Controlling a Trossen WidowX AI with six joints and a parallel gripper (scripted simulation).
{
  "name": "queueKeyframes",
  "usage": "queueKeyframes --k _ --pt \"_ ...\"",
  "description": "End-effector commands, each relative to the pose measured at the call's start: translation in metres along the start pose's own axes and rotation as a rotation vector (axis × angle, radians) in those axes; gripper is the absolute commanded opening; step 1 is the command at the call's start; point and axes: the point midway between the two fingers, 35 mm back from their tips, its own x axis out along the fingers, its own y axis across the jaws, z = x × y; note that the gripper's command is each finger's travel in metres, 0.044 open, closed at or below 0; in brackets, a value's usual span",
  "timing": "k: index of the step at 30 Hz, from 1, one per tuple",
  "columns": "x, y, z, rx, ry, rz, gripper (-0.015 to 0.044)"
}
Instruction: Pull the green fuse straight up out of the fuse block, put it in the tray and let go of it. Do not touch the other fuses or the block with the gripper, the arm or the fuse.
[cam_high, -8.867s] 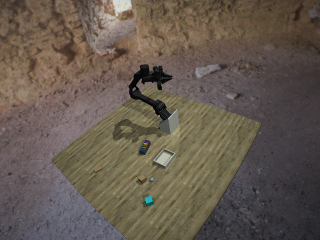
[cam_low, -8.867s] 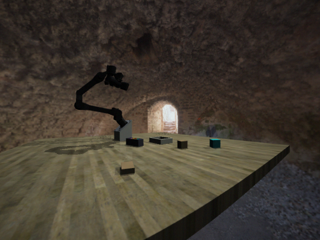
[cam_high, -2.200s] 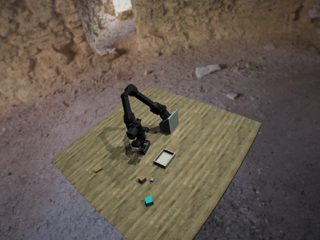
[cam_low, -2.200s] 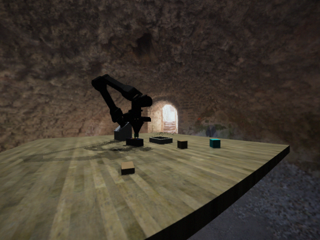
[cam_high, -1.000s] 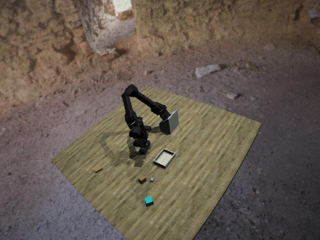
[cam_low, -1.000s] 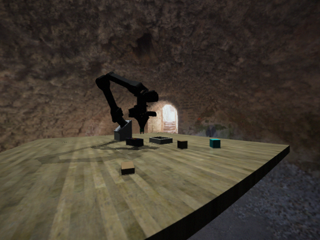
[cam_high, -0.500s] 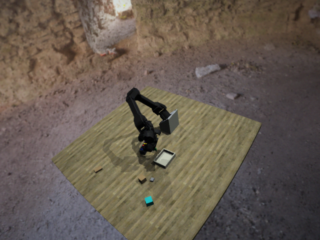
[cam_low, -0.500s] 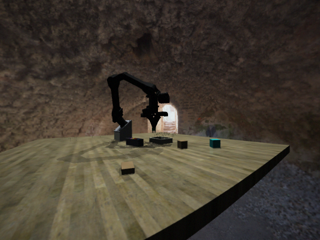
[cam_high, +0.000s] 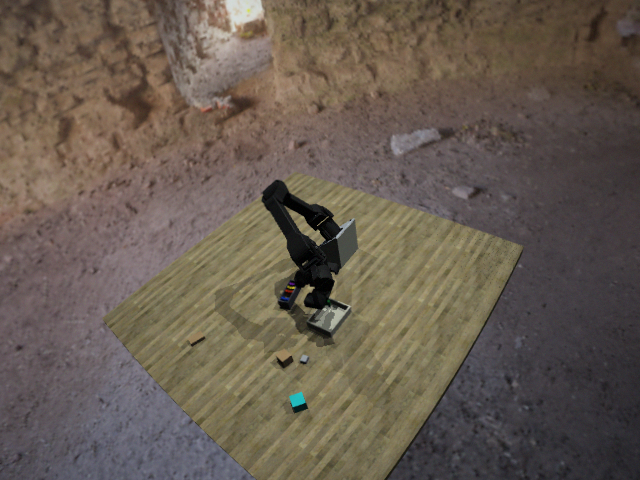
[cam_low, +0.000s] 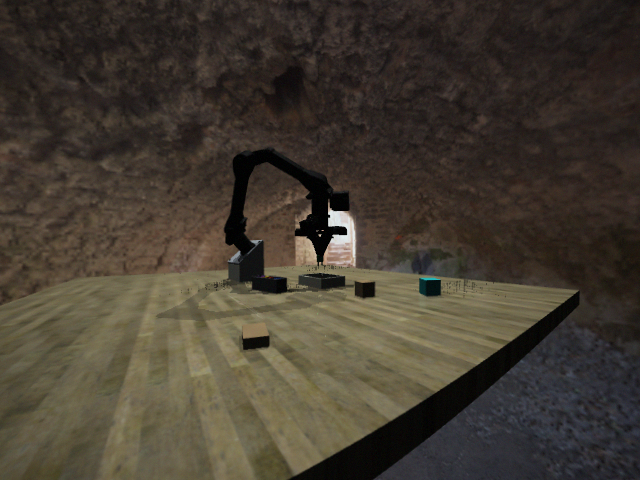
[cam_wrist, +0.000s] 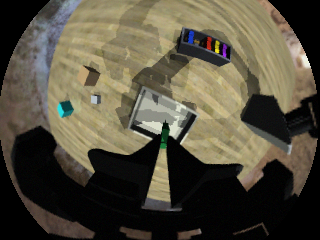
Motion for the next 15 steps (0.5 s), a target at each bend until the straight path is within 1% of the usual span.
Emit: queueKeyframes --k 1,15 --pt "0.003 0.002 -0.003 0.012 0.005 0.002 0.0" --pt "0.026 0.003 -0.003 0.012 0.004 0.002 0.0"
